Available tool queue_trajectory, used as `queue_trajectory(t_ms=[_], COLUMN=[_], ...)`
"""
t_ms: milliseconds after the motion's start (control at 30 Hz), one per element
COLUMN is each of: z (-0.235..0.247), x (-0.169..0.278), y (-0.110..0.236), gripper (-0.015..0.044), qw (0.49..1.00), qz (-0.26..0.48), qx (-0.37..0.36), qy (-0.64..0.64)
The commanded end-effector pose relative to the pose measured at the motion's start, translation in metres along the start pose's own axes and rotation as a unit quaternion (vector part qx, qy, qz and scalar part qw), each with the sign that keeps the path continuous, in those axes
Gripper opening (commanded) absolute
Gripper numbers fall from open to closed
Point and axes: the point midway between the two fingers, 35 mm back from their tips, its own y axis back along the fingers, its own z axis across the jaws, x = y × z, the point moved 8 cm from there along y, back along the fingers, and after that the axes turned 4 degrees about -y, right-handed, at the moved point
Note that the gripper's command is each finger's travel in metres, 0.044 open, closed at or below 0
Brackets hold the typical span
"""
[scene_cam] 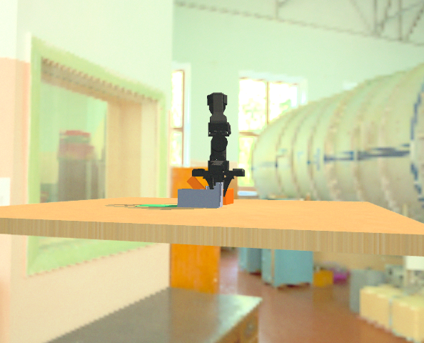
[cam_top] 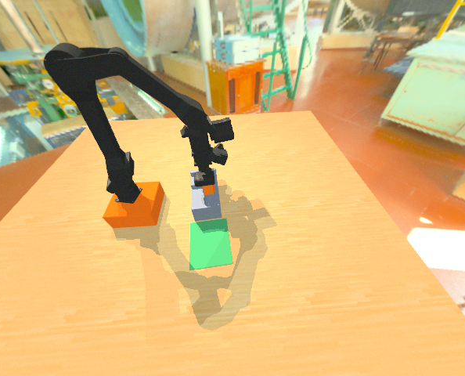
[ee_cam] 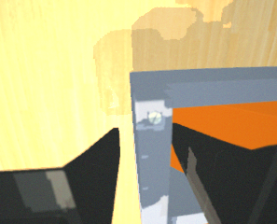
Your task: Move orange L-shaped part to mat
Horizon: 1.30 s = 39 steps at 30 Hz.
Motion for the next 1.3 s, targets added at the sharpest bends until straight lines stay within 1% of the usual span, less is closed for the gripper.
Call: queue_trajectory(t_ms=[0,433,767,867,1033,1067,1267], z=[-0.001,0.000,0.011,0.009,0.001,0.000,0.000], x=[0.002,0.000,0.002,-0.002,-0.001,0.000,0.001], y=[-0.002,0.000,0.014,0.036,0.099,0.106,0.108], gripper=[0.0180,0.0180,0.0180,0.0180,0.0180,0.0180,0.0180], qw=[1.000,1.000,1.000,1.000,1.000,1.000,1.000], qz=[0.003,0.000,0.003,0.003,0.003,0.003,0.003], qx=[0.004,0.000,0.004,0.004,0.004,0.004,0.004], qy=[0.000,0.000,0.000,0.000,0.000,0.000,0.000])
